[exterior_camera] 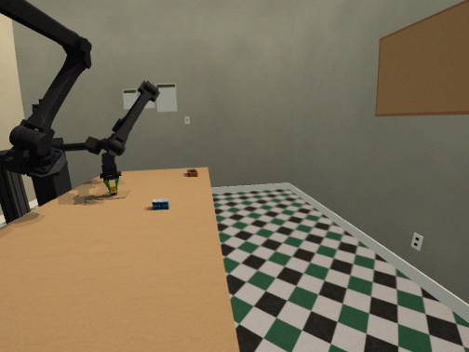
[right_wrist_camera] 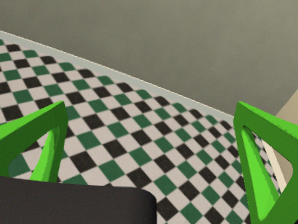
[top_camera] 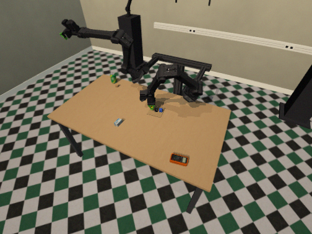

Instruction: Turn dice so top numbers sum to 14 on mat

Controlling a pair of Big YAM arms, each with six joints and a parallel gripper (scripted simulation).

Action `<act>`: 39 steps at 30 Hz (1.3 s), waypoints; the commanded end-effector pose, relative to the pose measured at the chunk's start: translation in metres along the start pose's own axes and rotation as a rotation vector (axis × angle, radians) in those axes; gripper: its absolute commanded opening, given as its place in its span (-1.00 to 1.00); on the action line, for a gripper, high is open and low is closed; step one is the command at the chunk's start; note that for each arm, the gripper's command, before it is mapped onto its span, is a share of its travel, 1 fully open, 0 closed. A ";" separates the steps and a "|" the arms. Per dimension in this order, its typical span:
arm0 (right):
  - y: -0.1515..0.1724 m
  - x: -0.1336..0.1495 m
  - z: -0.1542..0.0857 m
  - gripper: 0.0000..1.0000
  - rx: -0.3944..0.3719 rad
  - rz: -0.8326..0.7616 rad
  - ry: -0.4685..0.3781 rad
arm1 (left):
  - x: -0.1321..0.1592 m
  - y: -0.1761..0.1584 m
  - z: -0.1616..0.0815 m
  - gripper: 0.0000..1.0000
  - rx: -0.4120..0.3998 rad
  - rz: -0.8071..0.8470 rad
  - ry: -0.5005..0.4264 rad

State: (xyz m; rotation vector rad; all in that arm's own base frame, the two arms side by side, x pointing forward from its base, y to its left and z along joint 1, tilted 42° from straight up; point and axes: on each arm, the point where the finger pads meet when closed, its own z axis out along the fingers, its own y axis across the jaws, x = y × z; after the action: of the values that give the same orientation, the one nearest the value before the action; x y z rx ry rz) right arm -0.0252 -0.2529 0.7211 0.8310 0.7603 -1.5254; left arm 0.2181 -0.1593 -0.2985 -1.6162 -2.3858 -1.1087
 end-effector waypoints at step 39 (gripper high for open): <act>-0.003 -0.022 -0.009 1.00 0.006 0.008 -0.053 | -0.010 0.001 0.020 -0.49 0.003 0.017 -0.026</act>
State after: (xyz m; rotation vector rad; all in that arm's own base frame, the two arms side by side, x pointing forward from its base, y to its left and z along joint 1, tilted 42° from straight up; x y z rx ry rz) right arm -0.0252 -0.2529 0.7211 0.8310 0.7603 -1.5254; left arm 0.2254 -0.1521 -0.3135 -1.6474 -2.3713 -1.0937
